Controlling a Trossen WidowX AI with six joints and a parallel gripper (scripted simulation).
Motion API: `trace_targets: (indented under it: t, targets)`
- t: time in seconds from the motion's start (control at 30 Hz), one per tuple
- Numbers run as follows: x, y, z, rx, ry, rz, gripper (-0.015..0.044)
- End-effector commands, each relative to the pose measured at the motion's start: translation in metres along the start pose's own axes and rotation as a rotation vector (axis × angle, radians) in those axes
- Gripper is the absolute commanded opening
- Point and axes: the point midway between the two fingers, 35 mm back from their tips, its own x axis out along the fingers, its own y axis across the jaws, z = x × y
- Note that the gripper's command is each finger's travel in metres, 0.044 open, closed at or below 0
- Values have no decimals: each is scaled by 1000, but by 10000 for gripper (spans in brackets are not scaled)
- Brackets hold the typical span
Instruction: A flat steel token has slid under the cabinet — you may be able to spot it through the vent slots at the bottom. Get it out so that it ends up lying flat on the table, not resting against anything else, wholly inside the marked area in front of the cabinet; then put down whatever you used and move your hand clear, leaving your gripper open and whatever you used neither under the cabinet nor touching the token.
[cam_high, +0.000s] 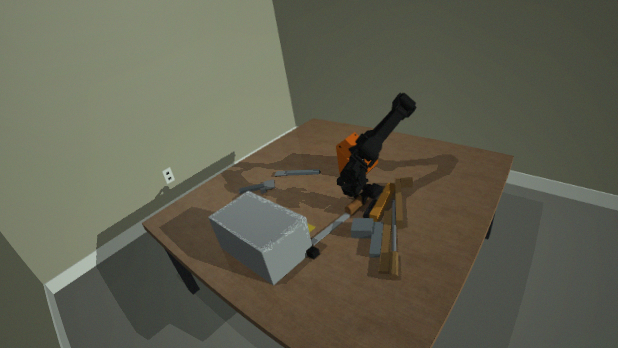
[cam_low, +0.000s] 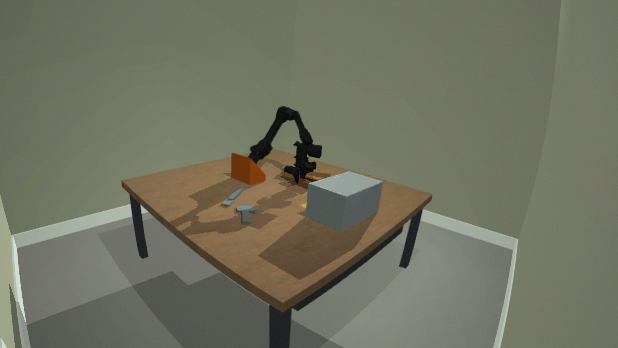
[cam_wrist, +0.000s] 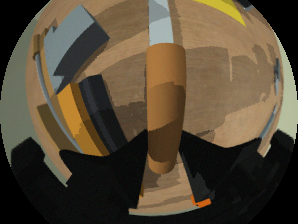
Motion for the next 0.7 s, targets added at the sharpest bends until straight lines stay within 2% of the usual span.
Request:
trace_targets:
  t: [0.0,0.67]
  targets:
    - [0,0,1,-1,0,0,0]
    - [0,-1,23,46,-1,-2,0]
